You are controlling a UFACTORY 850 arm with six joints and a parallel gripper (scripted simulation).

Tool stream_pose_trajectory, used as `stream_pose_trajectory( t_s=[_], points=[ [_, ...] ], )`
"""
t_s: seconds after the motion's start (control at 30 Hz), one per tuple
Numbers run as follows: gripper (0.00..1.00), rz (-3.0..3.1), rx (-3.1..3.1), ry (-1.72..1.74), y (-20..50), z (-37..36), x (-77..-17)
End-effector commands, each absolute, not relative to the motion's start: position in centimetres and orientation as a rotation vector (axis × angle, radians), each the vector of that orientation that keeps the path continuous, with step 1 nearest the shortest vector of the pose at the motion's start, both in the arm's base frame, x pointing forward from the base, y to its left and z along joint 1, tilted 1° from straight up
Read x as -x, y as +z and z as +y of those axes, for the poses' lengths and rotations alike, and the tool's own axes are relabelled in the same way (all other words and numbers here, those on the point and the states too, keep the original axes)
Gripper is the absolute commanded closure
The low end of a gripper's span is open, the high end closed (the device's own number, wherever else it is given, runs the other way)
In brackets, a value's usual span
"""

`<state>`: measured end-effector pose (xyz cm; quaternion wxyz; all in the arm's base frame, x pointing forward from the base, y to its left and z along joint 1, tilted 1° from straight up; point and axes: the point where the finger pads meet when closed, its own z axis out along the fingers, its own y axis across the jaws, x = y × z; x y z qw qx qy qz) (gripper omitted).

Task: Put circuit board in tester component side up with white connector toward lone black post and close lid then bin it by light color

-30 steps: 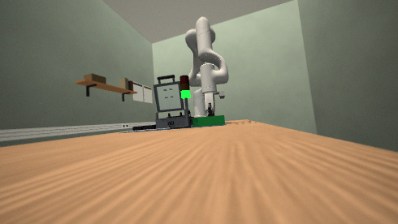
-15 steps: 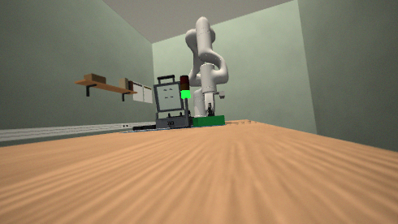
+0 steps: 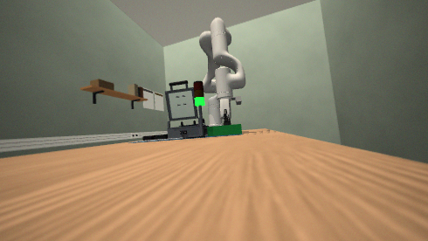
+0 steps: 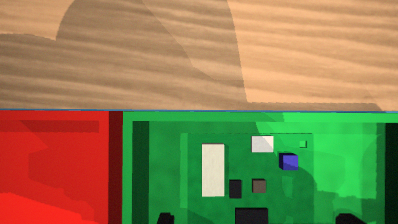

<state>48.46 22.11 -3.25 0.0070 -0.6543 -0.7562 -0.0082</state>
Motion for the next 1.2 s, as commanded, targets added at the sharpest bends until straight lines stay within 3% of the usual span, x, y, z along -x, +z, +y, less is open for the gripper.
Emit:
stream_pose_trajectory(
  t_s=[0.0, 0.53, 1.17],
  points=[
    [0.00, -2.366, 2.047, -0.029, -2.2, 22.1, -48.6],
    [0.00, -2.366, 2.047, -0.029, 7.5, 21.9, -48.5],
    [0.00, -2.366, 2.047, -0.029, 10.0, 21.9, -48.5]
  ],
)
